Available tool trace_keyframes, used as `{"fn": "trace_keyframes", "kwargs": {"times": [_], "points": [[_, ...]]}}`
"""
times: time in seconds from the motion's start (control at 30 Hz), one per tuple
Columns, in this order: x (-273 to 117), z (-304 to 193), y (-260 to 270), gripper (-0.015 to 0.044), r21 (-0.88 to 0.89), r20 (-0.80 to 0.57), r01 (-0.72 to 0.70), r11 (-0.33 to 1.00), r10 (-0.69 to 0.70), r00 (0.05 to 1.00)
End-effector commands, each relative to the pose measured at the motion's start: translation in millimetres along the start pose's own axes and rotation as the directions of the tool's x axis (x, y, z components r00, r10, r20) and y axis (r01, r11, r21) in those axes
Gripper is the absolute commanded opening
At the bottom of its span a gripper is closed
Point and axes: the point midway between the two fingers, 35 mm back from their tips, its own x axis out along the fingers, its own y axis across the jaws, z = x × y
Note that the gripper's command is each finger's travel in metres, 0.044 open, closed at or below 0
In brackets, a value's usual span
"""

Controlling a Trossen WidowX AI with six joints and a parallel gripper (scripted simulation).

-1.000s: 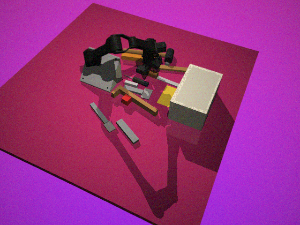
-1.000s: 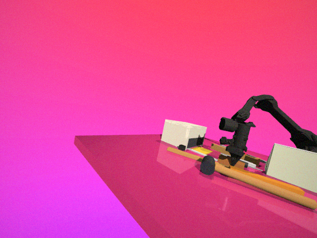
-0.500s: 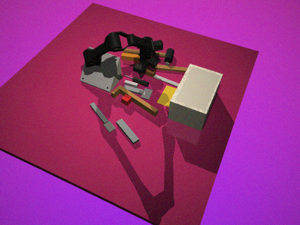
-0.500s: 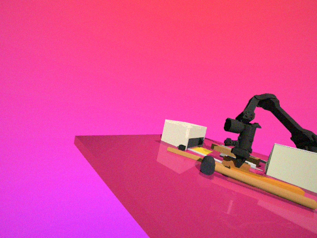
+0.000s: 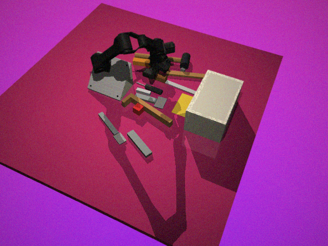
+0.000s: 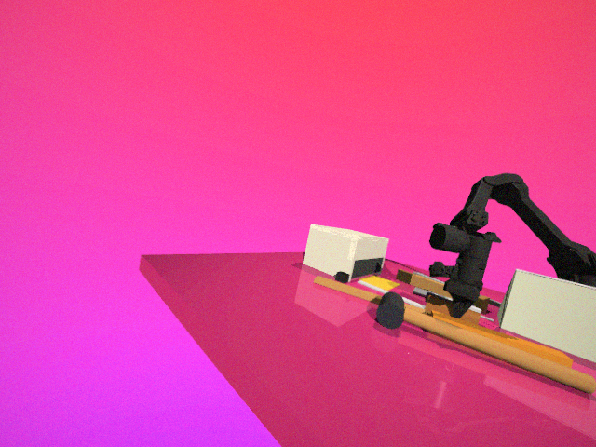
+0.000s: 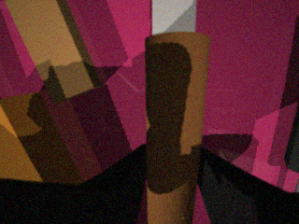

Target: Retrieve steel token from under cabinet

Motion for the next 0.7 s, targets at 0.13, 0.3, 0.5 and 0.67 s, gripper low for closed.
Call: {"fn": "trace_keyframes", "kwargs": {"times": [0.13, 0.3, 0.5, 0.67], "points": [[-1.4, -2.2, 4.2, 0.0000, -0.001, -0.002, 0.001, 1.000, -0.001, 1.000], [-3.2, -5.0, 9.5, 0.0000, -0.002, -0.005, 0.002, 1.000, -0.002, 1.000], [-2.6, -5.3, 7.0, 0.0079, 0.001, -0.007, 0.004, 1.000, -0.004, 1.000], [-2.5, -5.4, 7.1, 0.0200, 0.001, -0.007, 0.004, 1.000, -0.004, 1.000]]}}
